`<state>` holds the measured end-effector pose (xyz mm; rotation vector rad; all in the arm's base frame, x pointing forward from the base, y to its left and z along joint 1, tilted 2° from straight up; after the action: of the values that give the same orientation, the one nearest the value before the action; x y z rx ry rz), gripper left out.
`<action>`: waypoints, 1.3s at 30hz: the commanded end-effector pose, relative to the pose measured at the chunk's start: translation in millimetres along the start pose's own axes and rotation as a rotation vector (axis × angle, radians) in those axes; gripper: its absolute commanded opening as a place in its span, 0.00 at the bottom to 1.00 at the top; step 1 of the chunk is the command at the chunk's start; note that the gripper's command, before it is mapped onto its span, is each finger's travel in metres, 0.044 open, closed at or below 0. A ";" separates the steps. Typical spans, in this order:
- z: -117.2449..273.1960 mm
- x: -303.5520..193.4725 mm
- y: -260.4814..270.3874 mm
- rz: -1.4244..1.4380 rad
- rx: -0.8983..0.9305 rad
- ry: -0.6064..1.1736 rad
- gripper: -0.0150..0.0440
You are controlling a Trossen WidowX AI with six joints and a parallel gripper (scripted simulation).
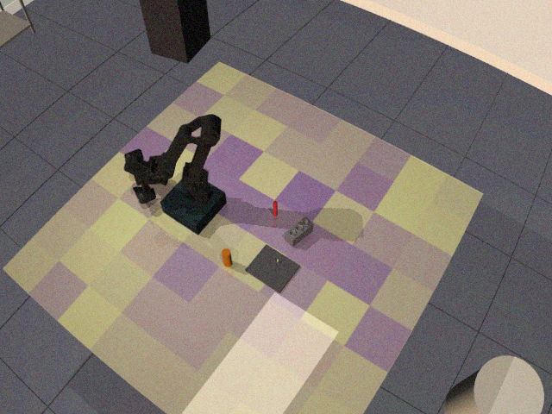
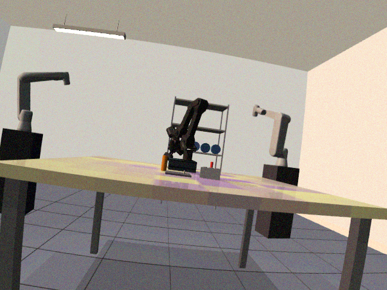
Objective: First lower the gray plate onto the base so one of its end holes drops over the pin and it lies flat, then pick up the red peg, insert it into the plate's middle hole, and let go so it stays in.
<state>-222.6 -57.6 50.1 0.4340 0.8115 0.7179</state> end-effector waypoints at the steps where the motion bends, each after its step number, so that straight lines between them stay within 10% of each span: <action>1: -0.6 -0.7 0.3 0.003 -0.005 -0.005 0.98; 22: -6.0 -56.0 70.6 0.117 -0.735 -0.518 1.00; 30: -2.9 -61.1 65.3 0.172 -0.746 -0.503 1.00; 39: 37.3 -121.1 -20.4 0.863 -0.901 -0.180 1.00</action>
<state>-256.4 -138.0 121.2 0.0090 0.0177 1.5499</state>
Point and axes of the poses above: the point midway between the two fingers, 35 mm back from their tips, its own z axis back along the fingers, its own y axis across the jaws, x = y × z, the point moved 4 cm from there along z, back along the fingers, and after that the axes turned 15 degrees about -z, right-handed, at the moved point
